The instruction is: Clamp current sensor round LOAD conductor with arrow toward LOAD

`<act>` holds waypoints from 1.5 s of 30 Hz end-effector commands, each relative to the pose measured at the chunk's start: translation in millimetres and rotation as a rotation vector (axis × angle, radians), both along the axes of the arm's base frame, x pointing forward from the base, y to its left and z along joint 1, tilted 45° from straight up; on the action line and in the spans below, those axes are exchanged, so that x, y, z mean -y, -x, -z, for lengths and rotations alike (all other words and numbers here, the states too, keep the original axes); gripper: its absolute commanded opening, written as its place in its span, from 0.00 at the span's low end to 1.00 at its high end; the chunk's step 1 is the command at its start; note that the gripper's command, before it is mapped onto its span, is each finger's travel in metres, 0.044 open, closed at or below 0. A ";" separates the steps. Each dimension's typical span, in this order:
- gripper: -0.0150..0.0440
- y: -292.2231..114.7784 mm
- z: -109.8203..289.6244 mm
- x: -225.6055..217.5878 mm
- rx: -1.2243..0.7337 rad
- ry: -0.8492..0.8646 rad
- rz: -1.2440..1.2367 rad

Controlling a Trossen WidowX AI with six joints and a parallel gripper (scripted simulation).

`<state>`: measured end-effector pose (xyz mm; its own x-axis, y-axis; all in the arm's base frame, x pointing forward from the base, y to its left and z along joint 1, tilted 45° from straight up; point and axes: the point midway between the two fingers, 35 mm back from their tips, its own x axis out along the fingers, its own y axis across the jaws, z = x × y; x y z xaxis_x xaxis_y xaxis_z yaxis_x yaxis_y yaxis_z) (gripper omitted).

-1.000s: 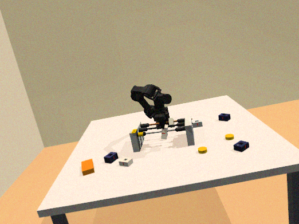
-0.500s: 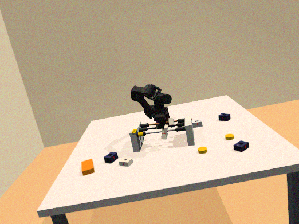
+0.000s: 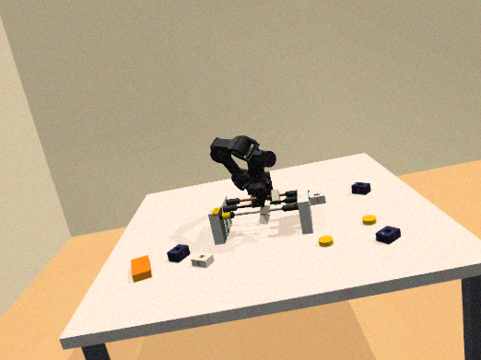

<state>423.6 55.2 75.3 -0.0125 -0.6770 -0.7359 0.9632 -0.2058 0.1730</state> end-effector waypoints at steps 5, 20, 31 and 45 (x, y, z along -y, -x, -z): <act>0.52 0.0 0.0 0.0 0.000 0.000 0.000; 1.00 0.0 0.0 0.0 0.000 0.000 0.000; 1.00 0.3 26.4 23.3 -0.044 0.030 -0.035; 1.00 0.2 36.9 33.6 -0.044 0.030 -0.035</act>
<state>424.9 29.2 43.5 -0.0123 -0.6947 -0.7192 0.9757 -0.1657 0.1434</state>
